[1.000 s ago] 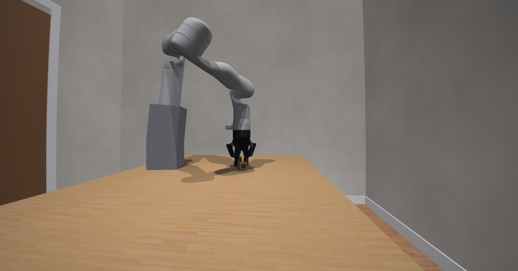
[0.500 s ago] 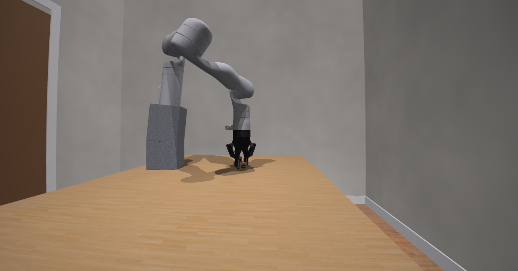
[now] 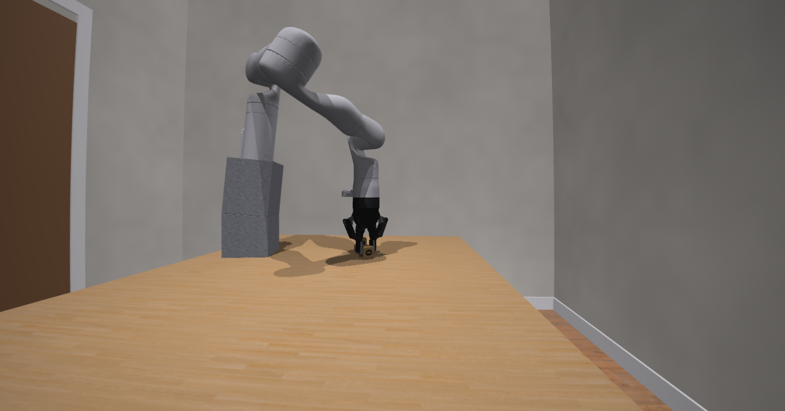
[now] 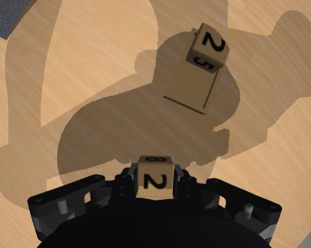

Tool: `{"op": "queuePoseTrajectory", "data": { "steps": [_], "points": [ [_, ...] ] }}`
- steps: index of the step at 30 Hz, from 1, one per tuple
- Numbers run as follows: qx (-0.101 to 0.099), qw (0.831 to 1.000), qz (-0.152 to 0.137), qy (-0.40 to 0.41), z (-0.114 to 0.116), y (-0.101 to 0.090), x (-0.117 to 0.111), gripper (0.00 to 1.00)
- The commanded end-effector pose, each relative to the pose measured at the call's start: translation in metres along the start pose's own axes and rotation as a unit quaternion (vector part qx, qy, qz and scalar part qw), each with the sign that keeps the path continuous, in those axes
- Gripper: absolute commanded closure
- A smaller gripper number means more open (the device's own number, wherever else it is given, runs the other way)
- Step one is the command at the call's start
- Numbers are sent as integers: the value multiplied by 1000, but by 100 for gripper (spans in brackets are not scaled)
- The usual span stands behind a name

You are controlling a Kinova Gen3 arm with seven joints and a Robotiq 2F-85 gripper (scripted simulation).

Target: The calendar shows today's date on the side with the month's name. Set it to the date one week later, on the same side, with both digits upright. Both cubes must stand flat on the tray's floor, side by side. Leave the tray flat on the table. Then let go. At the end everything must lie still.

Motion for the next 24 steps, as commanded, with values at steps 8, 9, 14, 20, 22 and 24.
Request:
{"op": "queuePoseTrajectory", "data": {
  "steps": [8,9,14,20,22,24],
  "points": [
    [0,1000,-1,0,0,0,0,72],
    [0,1000,-1,0,0,0,0,72],
    [0,1000,-1,0,0,1,0,72],
    [0,1000,-1,0,0,2,0,72],
    [0,1000,-1,0,0,2,0,72],
    [0,1000,-1,0,0,3,0,72]
  ]
}}
Point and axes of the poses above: the point where the finger pads meet when closed, its own y axis out along the fingers, its own z axis across the jaws, x = y × z, the point moved 9 cm from there along -y, back along the fingers, and after that the axes turned 15 degrees about -y, right-handed, at the moved point
